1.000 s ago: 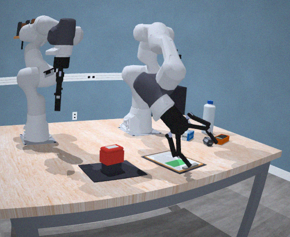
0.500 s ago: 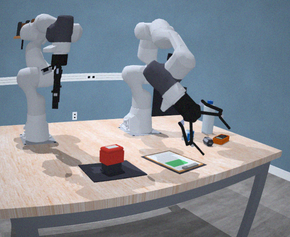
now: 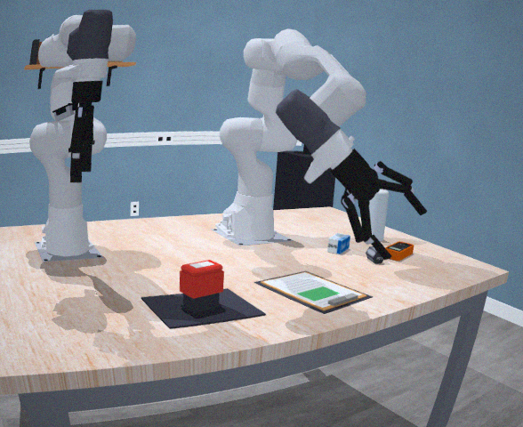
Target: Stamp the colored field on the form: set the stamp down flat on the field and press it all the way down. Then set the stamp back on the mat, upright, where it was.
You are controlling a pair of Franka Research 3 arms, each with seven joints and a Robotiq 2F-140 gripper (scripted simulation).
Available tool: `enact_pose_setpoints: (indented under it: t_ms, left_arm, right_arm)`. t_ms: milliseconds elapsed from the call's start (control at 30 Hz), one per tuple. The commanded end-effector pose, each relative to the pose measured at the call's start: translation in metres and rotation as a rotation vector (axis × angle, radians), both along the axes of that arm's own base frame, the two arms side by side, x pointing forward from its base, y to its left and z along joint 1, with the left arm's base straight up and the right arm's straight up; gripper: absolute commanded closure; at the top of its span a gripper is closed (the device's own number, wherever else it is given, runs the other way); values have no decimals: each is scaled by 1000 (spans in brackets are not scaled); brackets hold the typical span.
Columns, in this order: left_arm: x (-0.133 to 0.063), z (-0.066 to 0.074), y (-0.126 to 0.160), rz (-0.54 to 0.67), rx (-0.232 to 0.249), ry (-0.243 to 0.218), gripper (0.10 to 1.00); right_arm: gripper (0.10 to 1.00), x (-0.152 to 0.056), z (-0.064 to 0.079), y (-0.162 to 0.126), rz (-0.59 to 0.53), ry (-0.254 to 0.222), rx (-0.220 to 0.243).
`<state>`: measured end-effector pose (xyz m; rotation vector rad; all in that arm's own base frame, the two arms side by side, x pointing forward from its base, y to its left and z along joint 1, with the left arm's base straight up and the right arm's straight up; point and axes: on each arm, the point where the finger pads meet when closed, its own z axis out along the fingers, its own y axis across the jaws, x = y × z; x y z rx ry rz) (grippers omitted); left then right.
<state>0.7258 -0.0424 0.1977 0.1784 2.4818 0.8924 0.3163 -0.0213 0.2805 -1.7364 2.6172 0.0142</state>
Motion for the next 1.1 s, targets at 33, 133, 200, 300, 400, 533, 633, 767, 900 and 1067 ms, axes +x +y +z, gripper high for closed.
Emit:
enact_pose_setpoints:
  t_ms: [33,133,200,300,400,533,633,767,900,1067]
  left_arm:
    - [-7,11,18,185,-90,-90,98]
    - [-8,16,24,228,-112,-108,98]
    - [-11,22,30,288,-142,-132,98]
    - [-14,29,38,352,-174,-158,98]
    - [-17,35,44,416,-206,-183,98]
    - [-22,44,53,501,-248,-216,98]
    - [-26,50,58,563,-279,-239,98]
    - [-31,57,65,640,-316,-268,98]
    - [-37,64,71,722,-355,-298,98]
    - [-45,73,78,823,-404,-333,98]
  right_arm:
    - [98,5,9,-23,24,10,-5]
    - [98,8,13,-33,17,10,-3]
    - [98,11,18,-45,8,9,-2]
    - [98,14,24,-59,-1,8,0]
    - [98,17,30,-74,-12,7,2]
    - [98,20,37,-95,-26,5,4]
    - [98,21,42,-110,-37,4,5]
    - [98,21,48,-128,-49,2,6]
    - [98,21,54,-147,-62,1,7]
    - [98,18,61,-174,-80,-2,8]
